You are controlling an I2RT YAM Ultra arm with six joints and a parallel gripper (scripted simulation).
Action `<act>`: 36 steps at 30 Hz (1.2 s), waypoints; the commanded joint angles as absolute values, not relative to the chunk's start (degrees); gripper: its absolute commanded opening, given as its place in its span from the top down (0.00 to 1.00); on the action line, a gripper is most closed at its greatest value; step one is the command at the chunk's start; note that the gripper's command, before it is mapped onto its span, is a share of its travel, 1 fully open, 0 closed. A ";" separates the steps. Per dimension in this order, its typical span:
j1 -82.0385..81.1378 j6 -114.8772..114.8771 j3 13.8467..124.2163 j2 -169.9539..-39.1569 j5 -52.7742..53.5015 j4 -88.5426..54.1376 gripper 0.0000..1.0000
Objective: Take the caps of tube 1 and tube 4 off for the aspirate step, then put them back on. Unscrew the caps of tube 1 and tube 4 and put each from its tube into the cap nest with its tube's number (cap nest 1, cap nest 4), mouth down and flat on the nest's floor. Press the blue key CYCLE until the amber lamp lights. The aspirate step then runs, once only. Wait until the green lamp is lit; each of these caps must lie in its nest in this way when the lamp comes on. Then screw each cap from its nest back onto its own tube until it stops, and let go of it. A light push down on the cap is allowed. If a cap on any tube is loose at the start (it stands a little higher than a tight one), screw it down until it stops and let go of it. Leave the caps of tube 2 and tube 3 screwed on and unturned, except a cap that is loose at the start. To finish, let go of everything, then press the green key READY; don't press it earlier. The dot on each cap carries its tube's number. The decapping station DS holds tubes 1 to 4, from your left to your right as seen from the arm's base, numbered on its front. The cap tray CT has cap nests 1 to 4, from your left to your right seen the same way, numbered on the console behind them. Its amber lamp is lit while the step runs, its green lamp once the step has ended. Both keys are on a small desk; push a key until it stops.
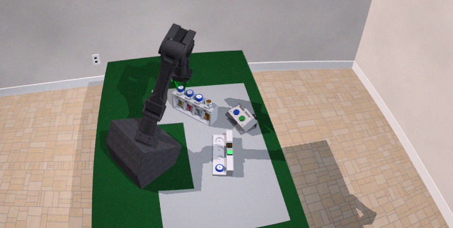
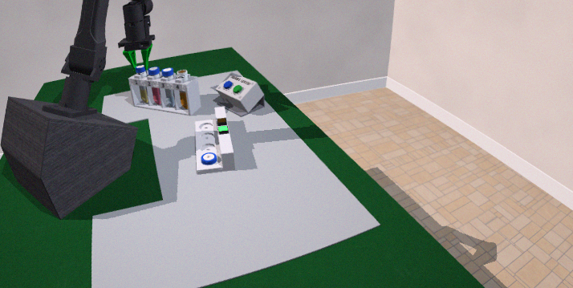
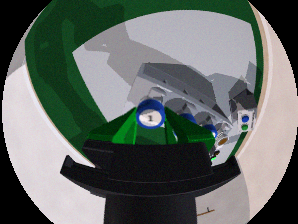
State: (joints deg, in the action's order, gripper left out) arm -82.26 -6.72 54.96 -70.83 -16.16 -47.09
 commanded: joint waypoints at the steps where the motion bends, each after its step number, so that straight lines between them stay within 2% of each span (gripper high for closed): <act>1: -82.30 0.59 55.10 -70.63 -16.07 -46.74 1.00; 13: -82.26 21.56 55.03 -70.69 -16.06 -46.60 1.00; 21: -82.25 22.63 55.03 -70.70 -16.05 -46.59 1.00; 22: -82.25 22.63 55.03 -70.70 -16.05 -46.59 0.51; 36: -82.35 18.14 55.16 -70.59 -16.10 -46.85 0.51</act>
State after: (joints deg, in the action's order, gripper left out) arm -82.21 20.23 54.85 -70.94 -16.05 -46.76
